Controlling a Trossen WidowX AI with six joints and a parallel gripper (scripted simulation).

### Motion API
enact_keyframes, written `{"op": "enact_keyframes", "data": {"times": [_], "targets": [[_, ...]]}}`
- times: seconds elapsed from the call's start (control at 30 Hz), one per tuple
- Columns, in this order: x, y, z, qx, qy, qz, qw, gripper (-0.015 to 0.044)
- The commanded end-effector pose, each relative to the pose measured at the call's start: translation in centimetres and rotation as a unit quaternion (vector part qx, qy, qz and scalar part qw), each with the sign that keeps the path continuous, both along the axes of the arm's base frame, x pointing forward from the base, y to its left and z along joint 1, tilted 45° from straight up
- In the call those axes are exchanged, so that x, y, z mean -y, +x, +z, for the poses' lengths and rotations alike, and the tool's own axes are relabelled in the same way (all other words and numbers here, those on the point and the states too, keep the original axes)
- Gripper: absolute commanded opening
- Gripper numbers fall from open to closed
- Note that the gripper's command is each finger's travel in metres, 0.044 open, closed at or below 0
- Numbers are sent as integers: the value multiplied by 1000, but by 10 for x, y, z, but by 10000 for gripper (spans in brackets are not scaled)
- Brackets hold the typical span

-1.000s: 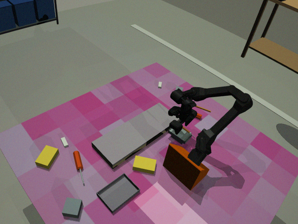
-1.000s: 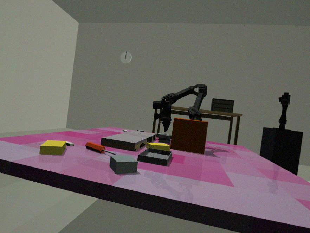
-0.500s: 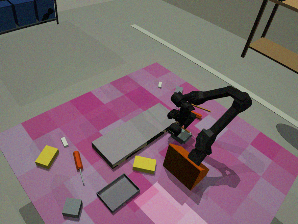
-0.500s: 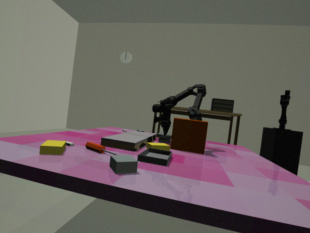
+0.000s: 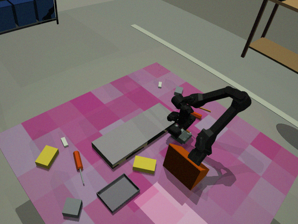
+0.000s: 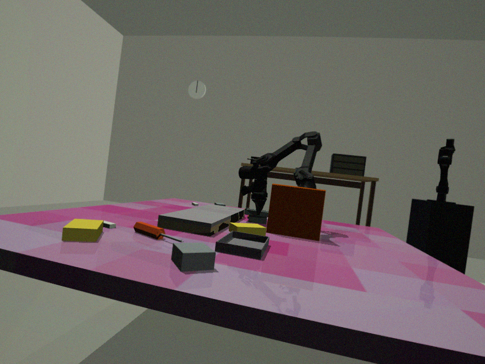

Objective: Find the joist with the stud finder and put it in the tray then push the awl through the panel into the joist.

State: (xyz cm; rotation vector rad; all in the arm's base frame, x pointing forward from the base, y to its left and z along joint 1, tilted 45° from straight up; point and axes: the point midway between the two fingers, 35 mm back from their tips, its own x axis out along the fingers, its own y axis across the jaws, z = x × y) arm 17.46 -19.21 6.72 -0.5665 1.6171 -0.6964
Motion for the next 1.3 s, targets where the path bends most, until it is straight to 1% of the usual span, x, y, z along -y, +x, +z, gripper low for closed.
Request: {"op": "enact_keyframes", "data": {"times": [0.0, 0.27, 0.63, 0.67, 1.13, 1.27], "targets": [[-1, 0, -2, -1, 3, 2, 1000, 354], [-1, 0, -2, -1, 3, 2, 1000, 301], [-9, 1, 7, -1, 4, 2, 1000, 12], [-10, 2, 8, -1, 4, 2, 1000, 0], [-25, 3, 22, -1, 4, 2, 1000, 0], [-30, 4, 17, -1, 4, 2, 1000, 0]]}}
